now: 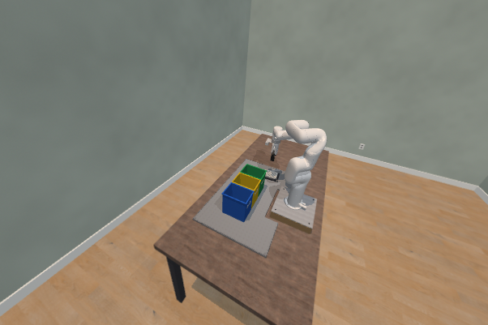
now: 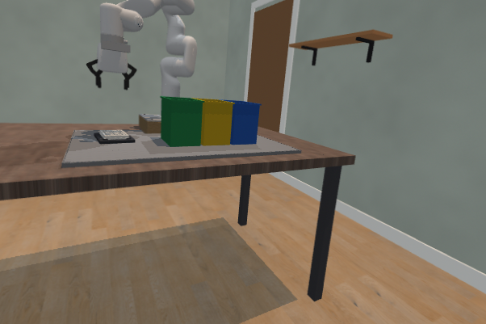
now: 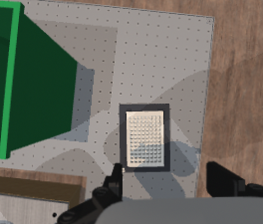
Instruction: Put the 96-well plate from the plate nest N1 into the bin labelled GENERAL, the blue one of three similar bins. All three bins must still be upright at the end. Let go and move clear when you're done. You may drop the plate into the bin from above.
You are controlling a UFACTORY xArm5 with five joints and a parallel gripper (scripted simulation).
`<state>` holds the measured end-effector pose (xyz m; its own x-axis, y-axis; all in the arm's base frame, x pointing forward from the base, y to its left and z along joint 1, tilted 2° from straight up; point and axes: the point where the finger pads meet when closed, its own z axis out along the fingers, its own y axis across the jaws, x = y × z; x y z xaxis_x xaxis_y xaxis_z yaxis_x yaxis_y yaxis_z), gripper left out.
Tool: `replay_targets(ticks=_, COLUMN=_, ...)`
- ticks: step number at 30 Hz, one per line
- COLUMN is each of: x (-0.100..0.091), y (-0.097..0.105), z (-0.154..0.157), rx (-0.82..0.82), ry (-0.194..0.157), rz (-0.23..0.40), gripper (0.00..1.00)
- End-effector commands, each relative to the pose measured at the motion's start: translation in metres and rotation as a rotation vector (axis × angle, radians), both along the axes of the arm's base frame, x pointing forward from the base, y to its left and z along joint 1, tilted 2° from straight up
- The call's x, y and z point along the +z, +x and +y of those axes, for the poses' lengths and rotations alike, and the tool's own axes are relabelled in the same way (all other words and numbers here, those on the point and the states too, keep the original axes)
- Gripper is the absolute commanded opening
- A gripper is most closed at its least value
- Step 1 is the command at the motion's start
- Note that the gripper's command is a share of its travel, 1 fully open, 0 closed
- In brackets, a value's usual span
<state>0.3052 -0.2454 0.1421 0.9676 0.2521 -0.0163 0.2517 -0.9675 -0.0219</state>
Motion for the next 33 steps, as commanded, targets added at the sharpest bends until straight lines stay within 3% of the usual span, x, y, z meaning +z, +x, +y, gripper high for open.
replay_targets(ticks=1, x=-0.005, y=0.001, z=-0.001, rx=0.000, ry=-0.002, rz=-0.003, gripper=1.00)
replay_targets(ticks=33, x=-0.052, y=0.000, z=0.000, rx=0.000, ry=-0.002, rz=-0.003, gripper=1.00)
